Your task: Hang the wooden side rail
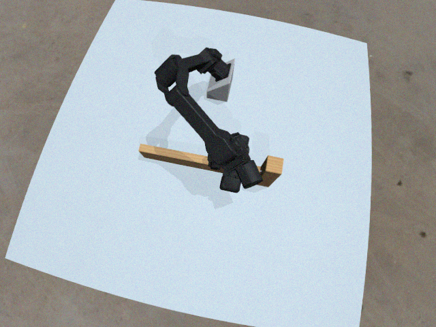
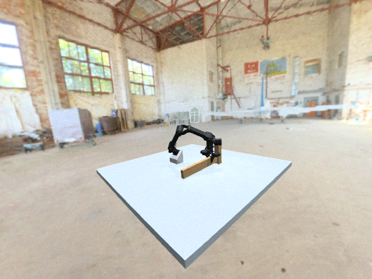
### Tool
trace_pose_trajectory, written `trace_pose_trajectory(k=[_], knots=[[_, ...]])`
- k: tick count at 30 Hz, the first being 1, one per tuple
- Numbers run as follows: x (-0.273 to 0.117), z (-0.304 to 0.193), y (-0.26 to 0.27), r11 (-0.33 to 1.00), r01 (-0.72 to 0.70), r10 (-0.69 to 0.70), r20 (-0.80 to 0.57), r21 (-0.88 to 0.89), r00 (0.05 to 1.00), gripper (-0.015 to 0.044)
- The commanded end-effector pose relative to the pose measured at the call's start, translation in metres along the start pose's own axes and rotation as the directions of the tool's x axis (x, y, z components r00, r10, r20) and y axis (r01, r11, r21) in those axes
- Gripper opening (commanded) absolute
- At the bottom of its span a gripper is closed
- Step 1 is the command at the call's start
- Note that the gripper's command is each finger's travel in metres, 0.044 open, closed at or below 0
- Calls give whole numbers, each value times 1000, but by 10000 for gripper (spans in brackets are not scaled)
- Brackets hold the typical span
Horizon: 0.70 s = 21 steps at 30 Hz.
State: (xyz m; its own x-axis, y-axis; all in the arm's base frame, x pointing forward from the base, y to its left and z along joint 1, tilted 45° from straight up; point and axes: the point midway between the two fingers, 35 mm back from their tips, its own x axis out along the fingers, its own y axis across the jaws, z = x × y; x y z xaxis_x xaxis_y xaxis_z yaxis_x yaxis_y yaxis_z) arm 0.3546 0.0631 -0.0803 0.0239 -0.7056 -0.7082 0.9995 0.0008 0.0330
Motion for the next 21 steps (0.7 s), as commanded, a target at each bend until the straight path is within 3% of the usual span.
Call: trace_pose_trajectory(k=[1,21], knots=[[0,-2,0,1000,-2,2,-9,-3,1000,0],[3,-2,0,1000,-2,2,-9,-3,1000,0]])
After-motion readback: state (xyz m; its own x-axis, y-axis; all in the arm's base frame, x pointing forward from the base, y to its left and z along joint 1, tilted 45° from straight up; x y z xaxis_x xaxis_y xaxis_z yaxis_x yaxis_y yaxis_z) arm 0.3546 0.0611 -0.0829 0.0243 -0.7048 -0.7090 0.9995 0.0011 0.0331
